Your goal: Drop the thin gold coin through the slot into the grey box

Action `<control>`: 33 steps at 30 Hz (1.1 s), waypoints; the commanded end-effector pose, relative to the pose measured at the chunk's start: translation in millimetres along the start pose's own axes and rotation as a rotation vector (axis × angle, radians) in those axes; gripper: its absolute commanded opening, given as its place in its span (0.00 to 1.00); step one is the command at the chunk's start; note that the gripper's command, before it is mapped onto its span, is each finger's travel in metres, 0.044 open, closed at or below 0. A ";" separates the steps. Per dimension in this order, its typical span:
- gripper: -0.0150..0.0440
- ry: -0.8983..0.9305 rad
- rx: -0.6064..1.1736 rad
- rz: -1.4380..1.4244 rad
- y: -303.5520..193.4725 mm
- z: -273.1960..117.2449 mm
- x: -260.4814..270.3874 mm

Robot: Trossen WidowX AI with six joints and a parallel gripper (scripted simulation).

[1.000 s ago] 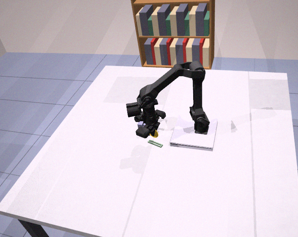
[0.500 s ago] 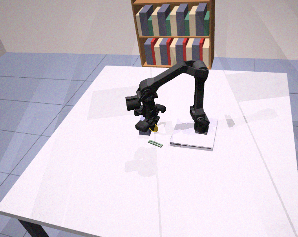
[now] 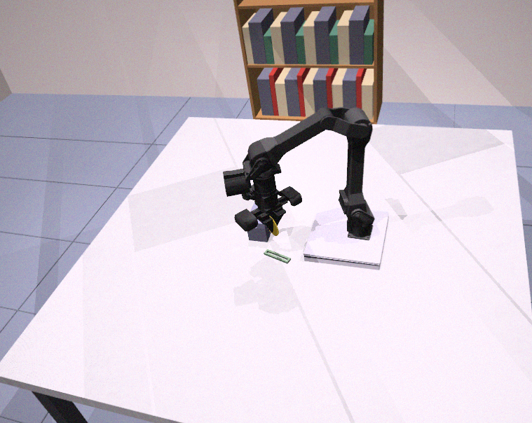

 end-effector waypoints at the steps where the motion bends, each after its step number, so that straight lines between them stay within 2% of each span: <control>1: 0.25 0.000 0.002 0.125 0.1 -0.6 0.8; 22: 0.25 -0.001 0.002 0.848 1.0 -1.1 4.4; 33: 0.25 0.000 0.001 0.877 9.1 -1.4 5.6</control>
Point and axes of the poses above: the point midway between the two fingers, 35 mm back from their tips, its own z axis out along the fingers, its own x axis across the jaws, y = z × x, the point moved 7 cm from there along -z, back along the fingers, and after that the axes turned 11 degrees about z, right-handed, at the moved point
